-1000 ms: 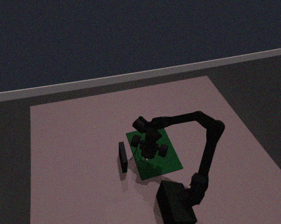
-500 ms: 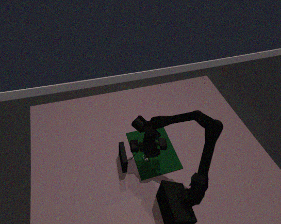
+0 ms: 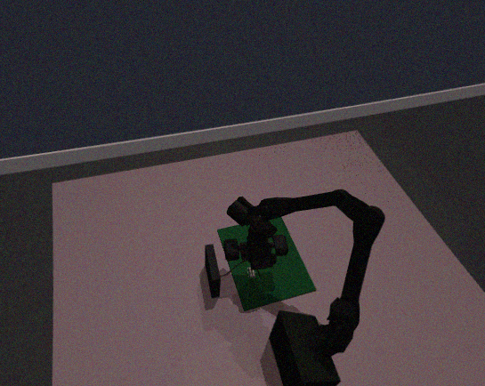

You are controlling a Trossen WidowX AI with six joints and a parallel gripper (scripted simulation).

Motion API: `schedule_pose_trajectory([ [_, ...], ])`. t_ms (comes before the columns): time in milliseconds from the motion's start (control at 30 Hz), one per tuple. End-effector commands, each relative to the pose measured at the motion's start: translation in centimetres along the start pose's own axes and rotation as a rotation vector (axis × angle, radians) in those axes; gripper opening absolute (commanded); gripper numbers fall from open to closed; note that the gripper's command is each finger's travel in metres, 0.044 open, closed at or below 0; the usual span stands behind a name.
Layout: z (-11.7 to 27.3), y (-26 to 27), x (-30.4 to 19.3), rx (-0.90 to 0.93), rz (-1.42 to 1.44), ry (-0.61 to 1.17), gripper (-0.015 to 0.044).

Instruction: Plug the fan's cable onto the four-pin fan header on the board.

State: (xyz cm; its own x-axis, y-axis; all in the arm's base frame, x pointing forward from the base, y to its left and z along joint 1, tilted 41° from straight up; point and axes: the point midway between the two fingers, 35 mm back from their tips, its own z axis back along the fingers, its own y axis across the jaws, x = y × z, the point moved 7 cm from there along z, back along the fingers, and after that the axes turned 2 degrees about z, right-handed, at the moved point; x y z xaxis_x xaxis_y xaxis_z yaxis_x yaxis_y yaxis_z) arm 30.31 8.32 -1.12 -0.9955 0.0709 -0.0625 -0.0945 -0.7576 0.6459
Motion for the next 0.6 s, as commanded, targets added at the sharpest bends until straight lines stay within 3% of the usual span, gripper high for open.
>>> schedule_pose_trajectory([
  [0,0.0,0.0,0.0,0.005,0.002,0.000,0.0000],
  [233,-2.2,0.1,-0.1,0.006,-0.004,0.000,0.0000],
  [567,-2.2,0.1,-0.1,0.006,-0.004,0.000,0.0000],
])
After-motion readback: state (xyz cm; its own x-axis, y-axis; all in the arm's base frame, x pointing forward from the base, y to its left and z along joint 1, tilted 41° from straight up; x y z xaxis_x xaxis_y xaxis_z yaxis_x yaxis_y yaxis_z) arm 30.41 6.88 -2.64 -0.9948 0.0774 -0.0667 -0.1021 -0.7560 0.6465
